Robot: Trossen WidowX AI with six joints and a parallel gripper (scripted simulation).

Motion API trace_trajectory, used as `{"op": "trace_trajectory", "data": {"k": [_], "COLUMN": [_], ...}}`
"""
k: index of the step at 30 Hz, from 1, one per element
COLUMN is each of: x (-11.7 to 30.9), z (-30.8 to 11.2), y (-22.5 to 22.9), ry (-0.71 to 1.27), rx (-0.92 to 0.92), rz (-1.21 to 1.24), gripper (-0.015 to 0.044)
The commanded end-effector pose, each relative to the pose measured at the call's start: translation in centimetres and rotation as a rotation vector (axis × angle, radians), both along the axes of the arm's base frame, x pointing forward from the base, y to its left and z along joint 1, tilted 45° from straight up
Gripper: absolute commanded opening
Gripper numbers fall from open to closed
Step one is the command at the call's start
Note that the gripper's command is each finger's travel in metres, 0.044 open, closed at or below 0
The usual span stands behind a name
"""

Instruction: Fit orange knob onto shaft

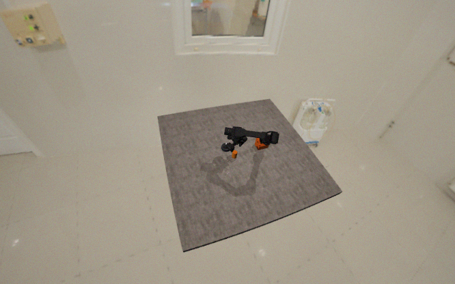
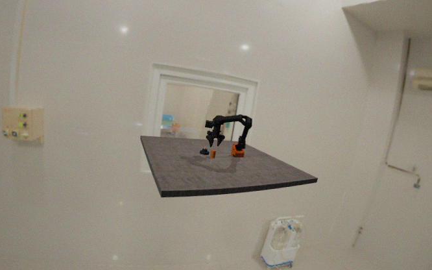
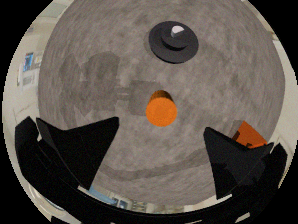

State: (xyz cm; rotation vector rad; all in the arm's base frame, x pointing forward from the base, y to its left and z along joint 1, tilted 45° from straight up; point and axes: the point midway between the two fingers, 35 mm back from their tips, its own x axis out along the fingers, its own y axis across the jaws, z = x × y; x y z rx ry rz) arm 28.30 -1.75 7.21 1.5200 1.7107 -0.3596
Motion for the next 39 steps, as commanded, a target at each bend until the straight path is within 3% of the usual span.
{"op": "trace_trajectory", "data": {"k": [1, 39], "x": [0.0, 0.6], "z": [-0.5, -5.1], "y": [0.5, 5.0], "ry": [0.001, 0.000], "rx": [0.003, 0.003], "rz": [-0.008, -0.009], "gripper": [0.0440, 0.0440]}}
